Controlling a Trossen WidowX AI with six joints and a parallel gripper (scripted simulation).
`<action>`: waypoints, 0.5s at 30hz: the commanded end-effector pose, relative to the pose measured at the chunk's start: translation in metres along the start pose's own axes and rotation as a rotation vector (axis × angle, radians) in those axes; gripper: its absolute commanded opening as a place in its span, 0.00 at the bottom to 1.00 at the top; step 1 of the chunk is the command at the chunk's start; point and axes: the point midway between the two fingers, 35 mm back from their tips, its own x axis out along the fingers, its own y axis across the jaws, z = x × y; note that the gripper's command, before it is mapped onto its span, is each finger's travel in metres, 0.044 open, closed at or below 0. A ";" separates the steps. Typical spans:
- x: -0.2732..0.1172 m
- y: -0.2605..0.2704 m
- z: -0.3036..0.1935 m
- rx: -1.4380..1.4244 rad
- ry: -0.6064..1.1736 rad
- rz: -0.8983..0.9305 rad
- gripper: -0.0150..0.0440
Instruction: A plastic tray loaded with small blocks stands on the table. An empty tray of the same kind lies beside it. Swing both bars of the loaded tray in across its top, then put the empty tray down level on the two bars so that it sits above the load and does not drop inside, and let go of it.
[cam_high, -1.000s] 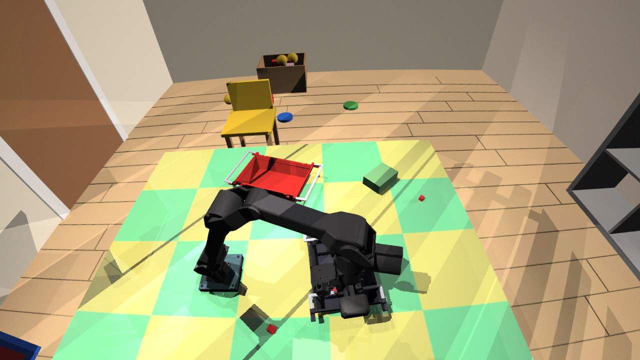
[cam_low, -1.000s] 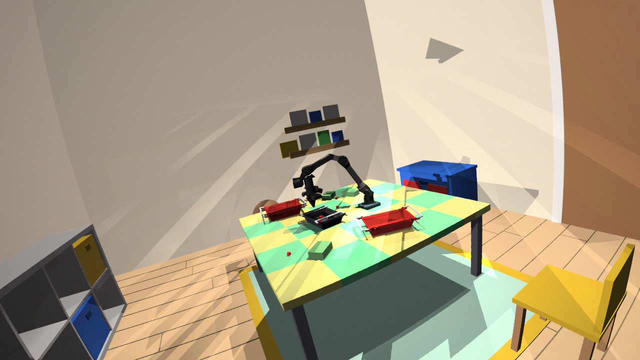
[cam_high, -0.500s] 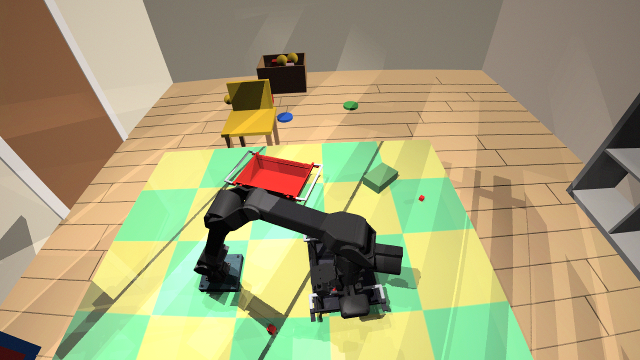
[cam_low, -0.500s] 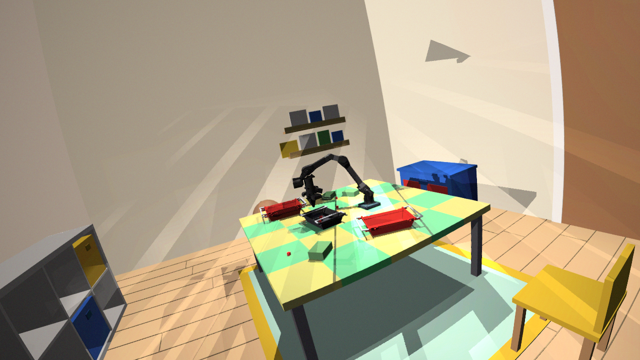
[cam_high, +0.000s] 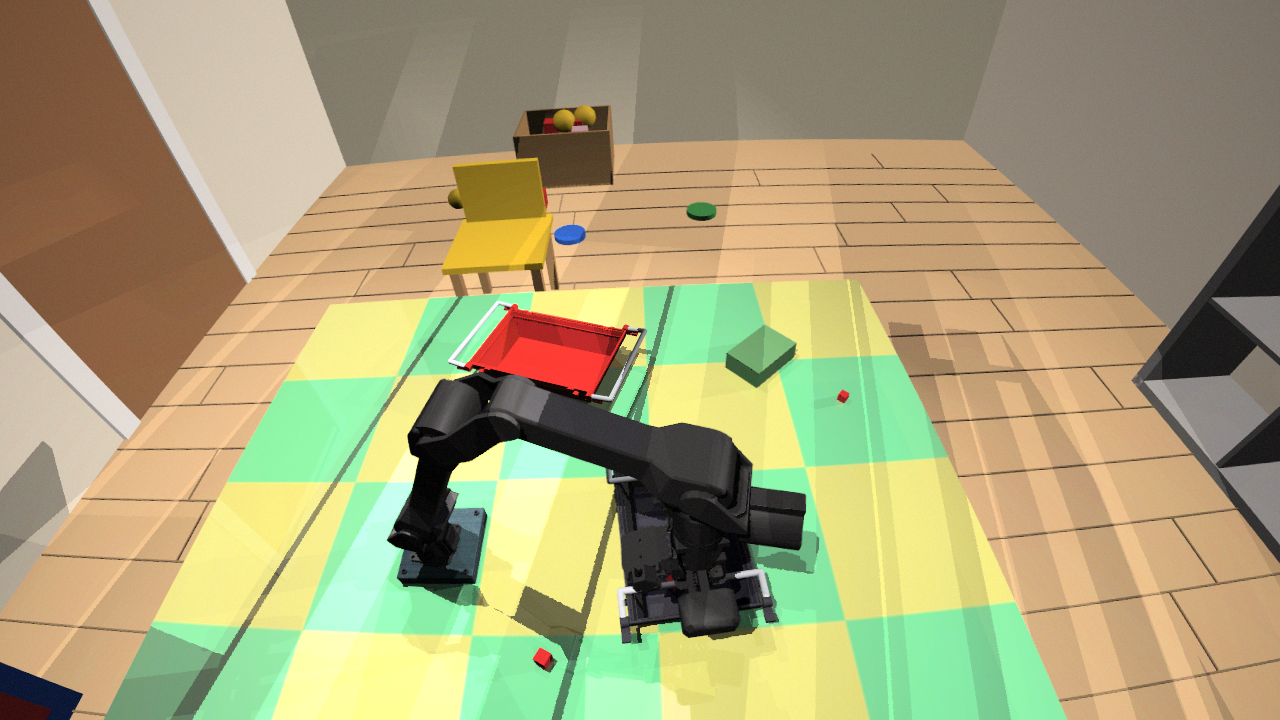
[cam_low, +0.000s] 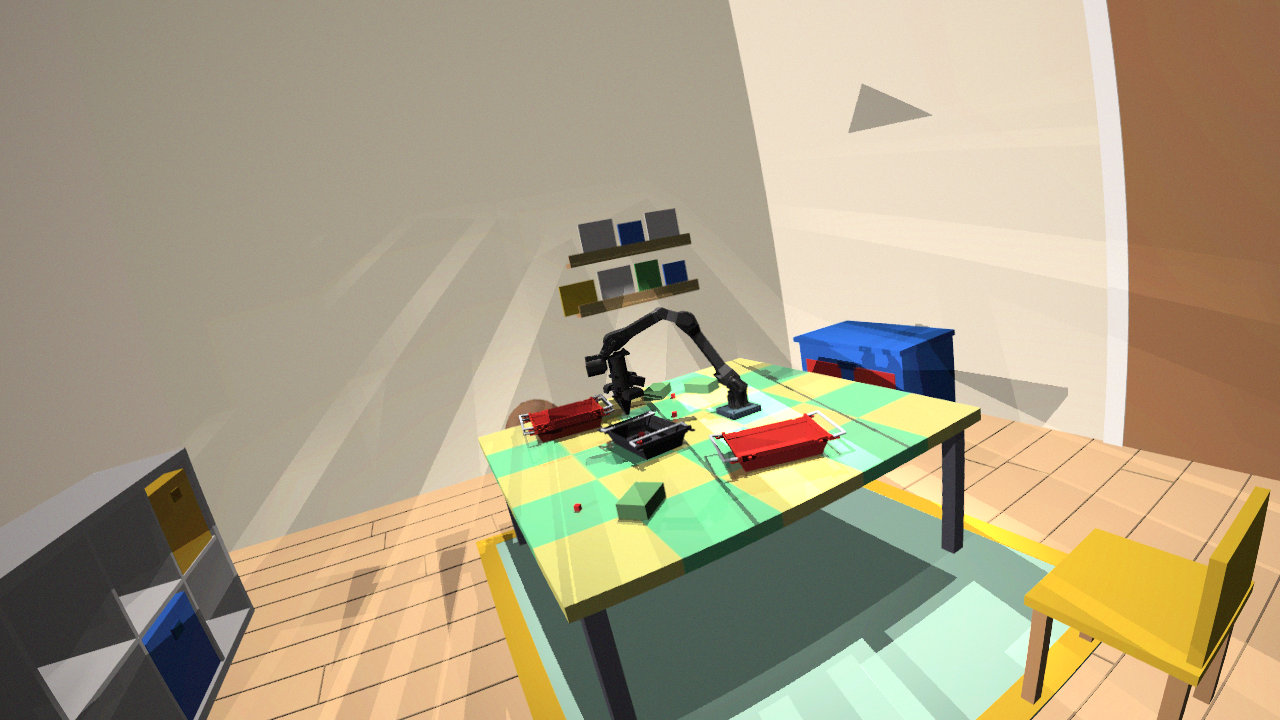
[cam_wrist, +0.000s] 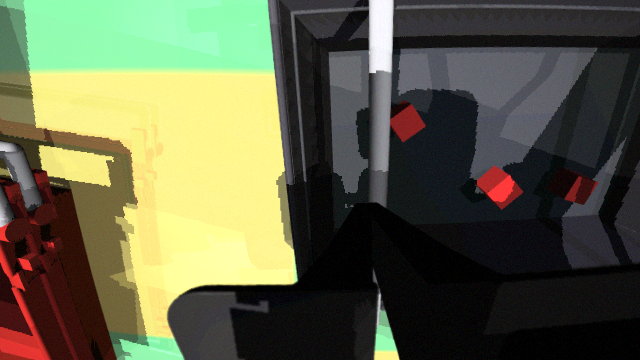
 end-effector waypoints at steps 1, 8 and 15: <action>0.000 0.000 0.000 0.000 0.000 0.000 0.25; 0.000 0.000 0.000 0.000 0.000 0.000 0.25; 0.000 0.000 0.000 0.000 0.000 0.000 0.43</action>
